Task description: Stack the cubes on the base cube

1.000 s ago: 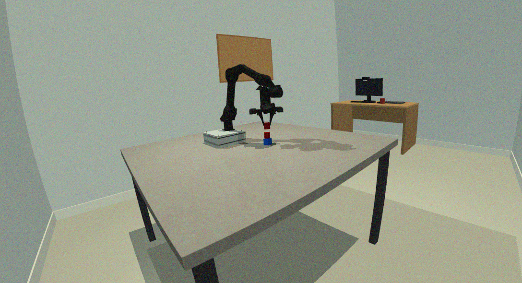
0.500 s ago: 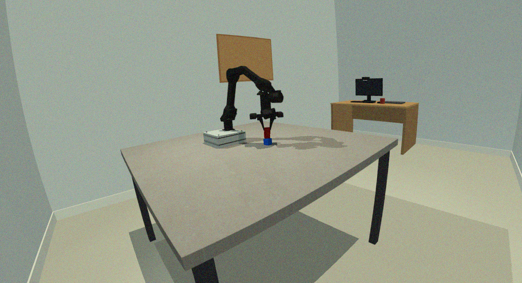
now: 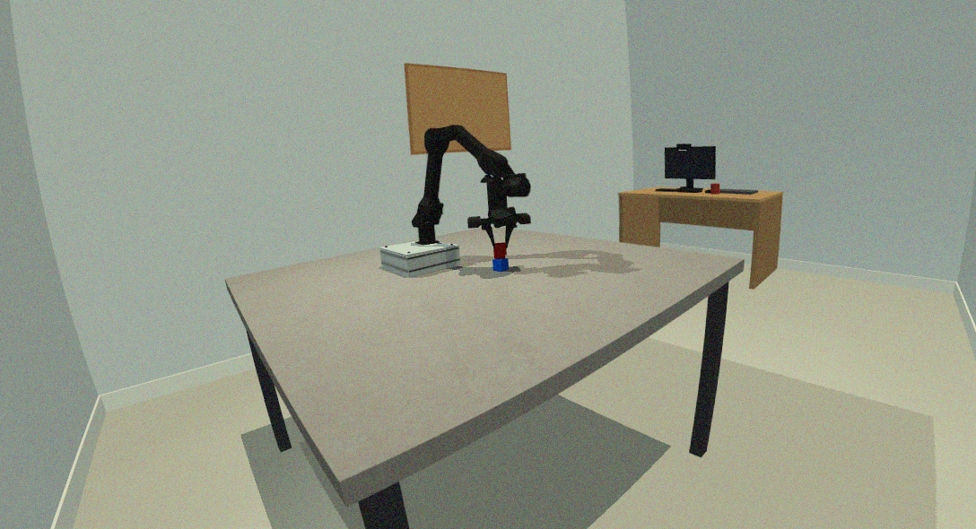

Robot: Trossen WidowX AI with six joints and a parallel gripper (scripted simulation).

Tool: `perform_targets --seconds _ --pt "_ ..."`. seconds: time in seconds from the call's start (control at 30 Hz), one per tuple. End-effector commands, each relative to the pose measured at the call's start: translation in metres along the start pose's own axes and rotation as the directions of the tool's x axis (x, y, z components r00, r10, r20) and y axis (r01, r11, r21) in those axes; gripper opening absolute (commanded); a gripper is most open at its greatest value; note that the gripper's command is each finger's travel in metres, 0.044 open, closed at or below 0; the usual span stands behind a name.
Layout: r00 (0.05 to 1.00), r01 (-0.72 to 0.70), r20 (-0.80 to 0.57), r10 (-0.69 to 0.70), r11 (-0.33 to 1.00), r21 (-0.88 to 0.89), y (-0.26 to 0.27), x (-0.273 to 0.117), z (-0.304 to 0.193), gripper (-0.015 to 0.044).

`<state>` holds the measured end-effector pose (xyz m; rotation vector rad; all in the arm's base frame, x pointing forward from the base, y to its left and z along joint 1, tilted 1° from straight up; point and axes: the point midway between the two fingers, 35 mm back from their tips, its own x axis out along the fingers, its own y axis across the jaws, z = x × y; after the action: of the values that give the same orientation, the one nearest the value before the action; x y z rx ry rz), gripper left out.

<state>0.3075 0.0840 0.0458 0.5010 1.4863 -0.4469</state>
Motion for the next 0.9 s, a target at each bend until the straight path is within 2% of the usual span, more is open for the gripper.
perform_targets --seconds 0.0,0.87 --pt "1.000 0.003 -0.015 -0.003 1.000 0.015 -0.0010 0.0147 -0.0007 0.0105" --pt "1.000 0.003 -0.016 -0.002 1.000 0.016 -0.0010 0.0181 -0.0008 0.0105"
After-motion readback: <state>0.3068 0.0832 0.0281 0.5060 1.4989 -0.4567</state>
